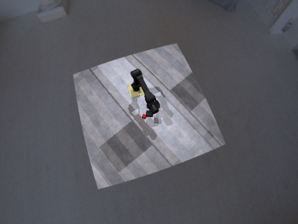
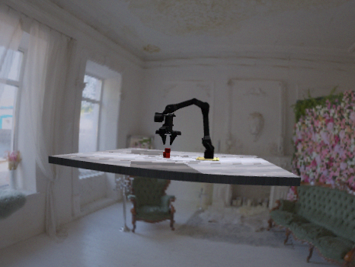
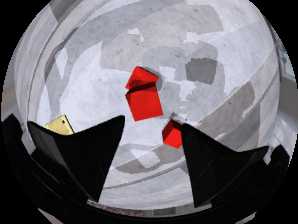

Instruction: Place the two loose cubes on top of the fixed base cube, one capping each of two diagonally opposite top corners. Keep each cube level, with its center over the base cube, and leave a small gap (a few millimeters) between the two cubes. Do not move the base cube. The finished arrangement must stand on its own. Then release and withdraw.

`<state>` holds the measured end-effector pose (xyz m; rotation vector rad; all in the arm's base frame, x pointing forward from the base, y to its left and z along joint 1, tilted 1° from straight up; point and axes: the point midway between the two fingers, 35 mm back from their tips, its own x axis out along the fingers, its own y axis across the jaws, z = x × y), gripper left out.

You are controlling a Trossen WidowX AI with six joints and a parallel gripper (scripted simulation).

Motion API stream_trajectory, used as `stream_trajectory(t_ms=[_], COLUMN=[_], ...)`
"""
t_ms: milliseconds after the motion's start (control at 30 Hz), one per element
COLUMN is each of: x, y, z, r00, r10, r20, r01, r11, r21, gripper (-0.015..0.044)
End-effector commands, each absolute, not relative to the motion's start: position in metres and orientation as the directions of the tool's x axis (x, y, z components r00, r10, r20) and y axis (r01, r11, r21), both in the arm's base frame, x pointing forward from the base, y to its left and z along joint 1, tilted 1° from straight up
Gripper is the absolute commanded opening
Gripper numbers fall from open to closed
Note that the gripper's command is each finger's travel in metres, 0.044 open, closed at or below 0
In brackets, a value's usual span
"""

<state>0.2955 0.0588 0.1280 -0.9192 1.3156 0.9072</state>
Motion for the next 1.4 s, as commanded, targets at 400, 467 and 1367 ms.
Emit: stream_trajectory(t_ms=[400,467,1367], x=[0.31,0.311,0.318], y=[0.021,0.016,-0.011], z=[0.148,0.151,0.154], r00=[0.05,0.049,0.047], r10=[0.014,0.013,0.013], r20=[-0.999,-0.999,-0.999], r01=[-0.165,-0.041,0.671], r11=[0.986,0.999,0.741], r21=[0.006,0.011,0.041], gripper=[0.0265,0.0265,0.0265])
